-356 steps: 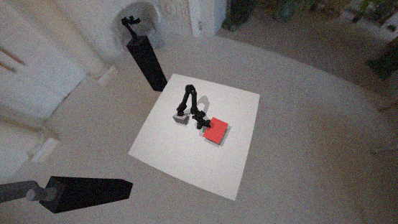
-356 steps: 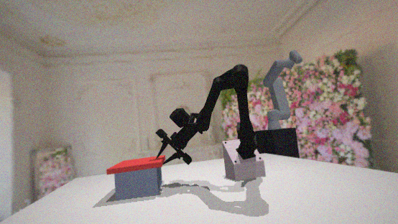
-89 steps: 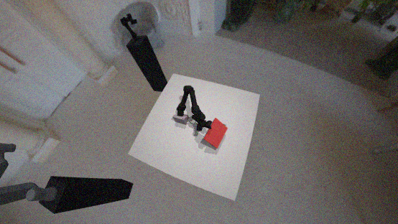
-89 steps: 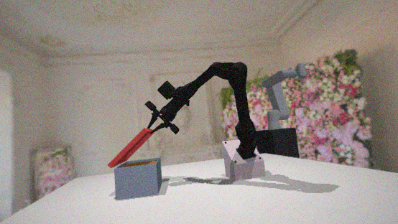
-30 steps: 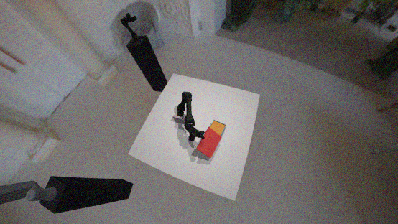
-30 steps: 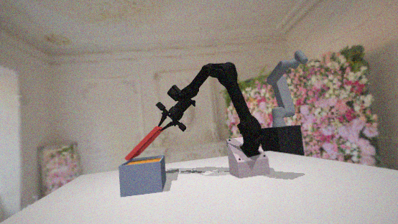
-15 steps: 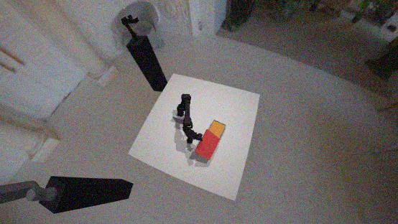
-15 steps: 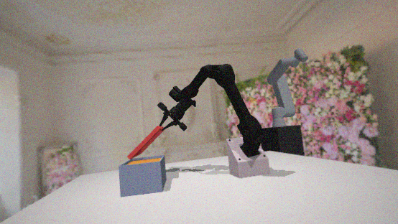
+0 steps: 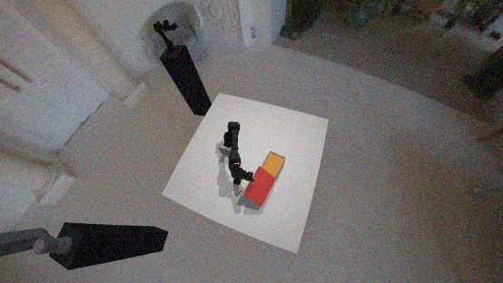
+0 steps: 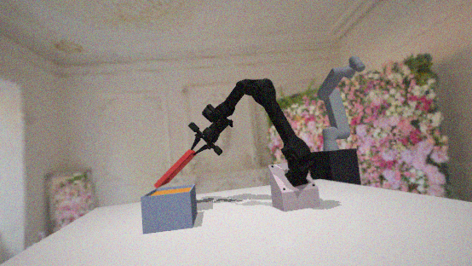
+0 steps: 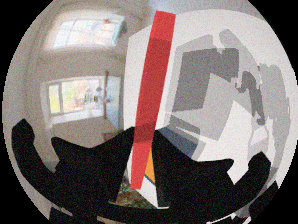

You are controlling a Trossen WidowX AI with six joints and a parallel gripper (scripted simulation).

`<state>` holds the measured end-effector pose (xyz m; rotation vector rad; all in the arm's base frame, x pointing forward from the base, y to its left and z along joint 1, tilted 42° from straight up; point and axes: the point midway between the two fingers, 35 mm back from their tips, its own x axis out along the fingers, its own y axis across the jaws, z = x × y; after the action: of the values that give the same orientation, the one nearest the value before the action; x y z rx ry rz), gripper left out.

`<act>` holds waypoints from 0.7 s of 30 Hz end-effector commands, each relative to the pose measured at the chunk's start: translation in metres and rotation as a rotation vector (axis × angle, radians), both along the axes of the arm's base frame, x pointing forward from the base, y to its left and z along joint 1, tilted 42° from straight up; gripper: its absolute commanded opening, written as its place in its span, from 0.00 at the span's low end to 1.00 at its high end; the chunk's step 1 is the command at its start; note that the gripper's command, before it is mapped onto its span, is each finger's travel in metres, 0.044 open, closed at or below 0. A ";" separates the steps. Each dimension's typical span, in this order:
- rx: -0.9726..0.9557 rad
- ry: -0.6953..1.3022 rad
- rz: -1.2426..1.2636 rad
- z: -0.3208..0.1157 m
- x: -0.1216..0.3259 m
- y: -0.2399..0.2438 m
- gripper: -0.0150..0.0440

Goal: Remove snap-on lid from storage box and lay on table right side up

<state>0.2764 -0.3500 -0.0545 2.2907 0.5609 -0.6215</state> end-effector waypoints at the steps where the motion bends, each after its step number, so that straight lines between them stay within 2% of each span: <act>1: -0.018 -0.007 -0.001 -0.002 -0.003 -0.010 0.25; 21: -0.021 -0.006 -0.001 -0.026 -0.020 -0.038 0.25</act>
<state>0.2591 -0.3782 -0.0816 2.2862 0.5639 -0.6298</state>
